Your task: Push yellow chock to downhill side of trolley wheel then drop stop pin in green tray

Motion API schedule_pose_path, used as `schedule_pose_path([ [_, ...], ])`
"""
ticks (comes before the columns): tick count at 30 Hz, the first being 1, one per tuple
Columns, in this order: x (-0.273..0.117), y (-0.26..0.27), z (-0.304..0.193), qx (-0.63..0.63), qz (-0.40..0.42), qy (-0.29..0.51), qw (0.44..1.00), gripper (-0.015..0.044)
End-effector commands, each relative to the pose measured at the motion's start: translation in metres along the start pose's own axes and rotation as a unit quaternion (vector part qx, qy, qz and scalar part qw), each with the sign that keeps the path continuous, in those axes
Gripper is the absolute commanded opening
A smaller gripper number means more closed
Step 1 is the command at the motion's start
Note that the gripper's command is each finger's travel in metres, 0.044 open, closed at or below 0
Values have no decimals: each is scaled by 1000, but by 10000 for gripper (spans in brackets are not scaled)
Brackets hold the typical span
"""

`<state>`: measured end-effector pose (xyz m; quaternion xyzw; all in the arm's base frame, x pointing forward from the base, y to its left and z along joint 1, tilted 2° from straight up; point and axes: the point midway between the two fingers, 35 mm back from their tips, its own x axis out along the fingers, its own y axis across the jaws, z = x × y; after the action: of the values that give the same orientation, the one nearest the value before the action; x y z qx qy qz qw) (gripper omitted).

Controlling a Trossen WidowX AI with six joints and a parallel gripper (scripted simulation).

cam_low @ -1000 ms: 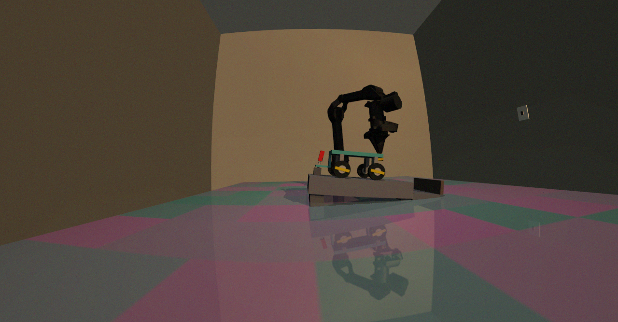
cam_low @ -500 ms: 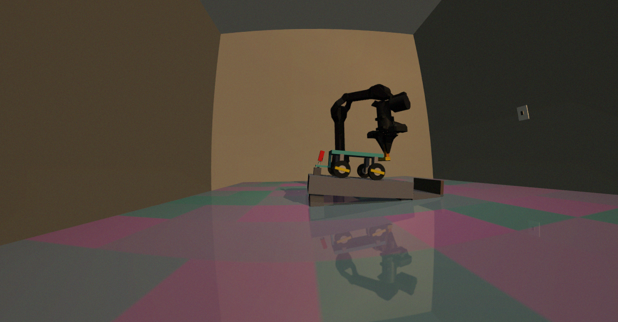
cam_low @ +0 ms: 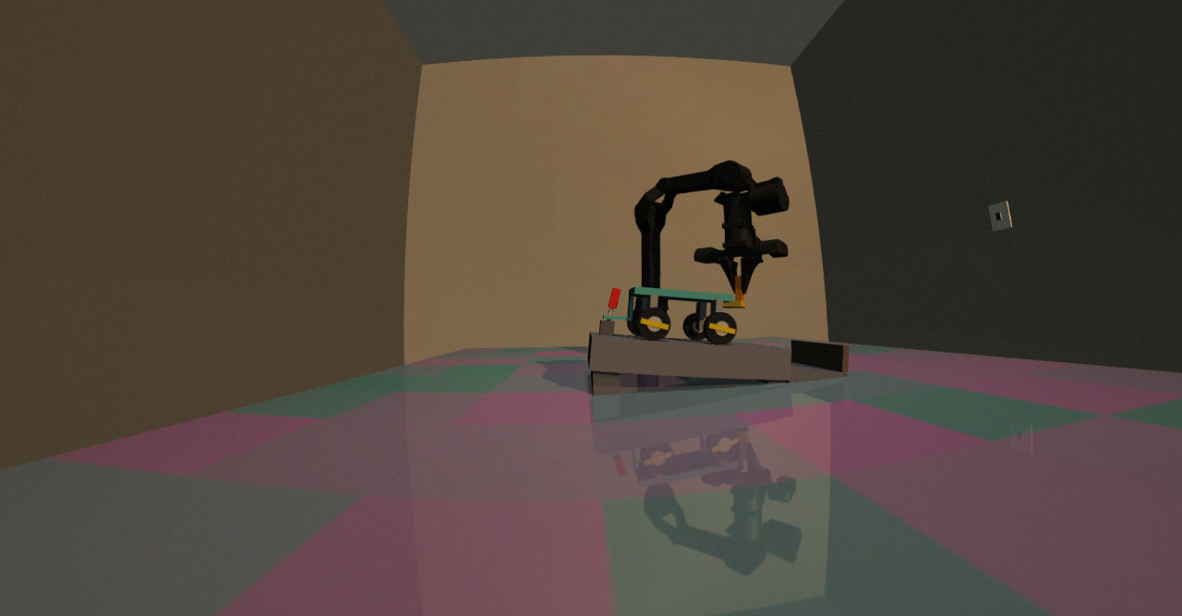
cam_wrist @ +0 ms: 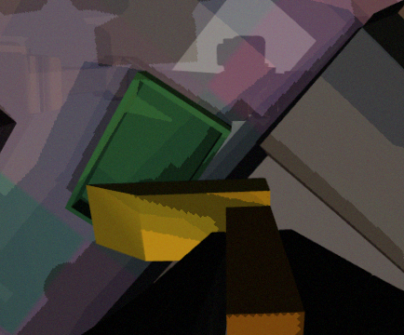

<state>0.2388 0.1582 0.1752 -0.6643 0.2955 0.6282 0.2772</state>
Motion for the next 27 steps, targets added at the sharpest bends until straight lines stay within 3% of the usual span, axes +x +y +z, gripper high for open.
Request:
schedule_pose_path([
  [1, -1, -1, 0, -74, 3, 6, 997, 0],
  [19, -1, -2, 2, -389, 24, 17, 921, 0],
  [27, -1, -2, 1, -401, 25, 17, 916, 0],
])
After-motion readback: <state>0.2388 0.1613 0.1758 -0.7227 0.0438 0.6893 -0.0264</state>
